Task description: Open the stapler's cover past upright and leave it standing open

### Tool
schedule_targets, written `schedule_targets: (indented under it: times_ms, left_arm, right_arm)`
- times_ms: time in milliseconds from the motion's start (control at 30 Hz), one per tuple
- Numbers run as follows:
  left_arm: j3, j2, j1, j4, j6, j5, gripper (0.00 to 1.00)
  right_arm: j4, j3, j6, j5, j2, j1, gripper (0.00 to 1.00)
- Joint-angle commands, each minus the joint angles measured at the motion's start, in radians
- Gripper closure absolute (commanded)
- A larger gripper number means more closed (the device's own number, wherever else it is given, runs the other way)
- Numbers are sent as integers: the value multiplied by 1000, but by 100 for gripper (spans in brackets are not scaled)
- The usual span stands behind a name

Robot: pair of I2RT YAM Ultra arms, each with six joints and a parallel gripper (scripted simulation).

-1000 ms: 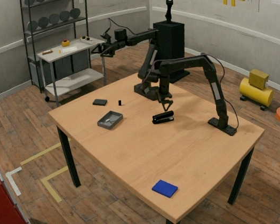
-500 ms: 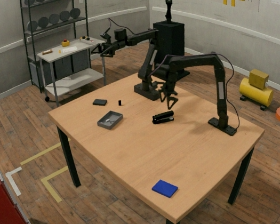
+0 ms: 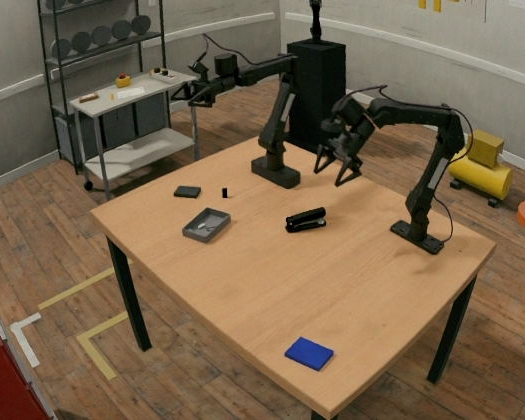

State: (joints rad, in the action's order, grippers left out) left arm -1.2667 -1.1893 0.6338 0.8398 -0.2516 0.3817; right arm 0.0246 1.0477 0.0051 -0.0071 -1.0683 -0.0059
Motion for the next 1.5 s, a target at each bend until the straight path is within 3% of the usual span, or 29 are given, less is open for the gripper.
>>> schedule_targets:
  times_ms: [0,67,333,567,1033,1300,1467]
  left_arm:
    - [56,79,-80,-189,141,-10,0]
    - [56,79,-80,-189,141,-10,0]
    - [161,204,-369,-548,284,-198,0]
    - [206,168,-566,-772,268,-345,0]
    - [224,142,-637,-845,252,-381,0]
    - [224,142,-637,-845,251,-381,0]
    - [224,142,-637,-845,251,-381,0]
  right_arm:
    - [-28,3,-5,7,24,6,0]
    - [-28,3,-5,7,24,6,0]
    - [-28,3,-5,7,24,6,0]
    - [-28,3,-5,7,24,6,0]
    - [-14,-7,-20,-13,33,12,0]
    - [149,-87,-102,-99,110,50,0]
    - [342,-214,-202,-132,233,173,0]
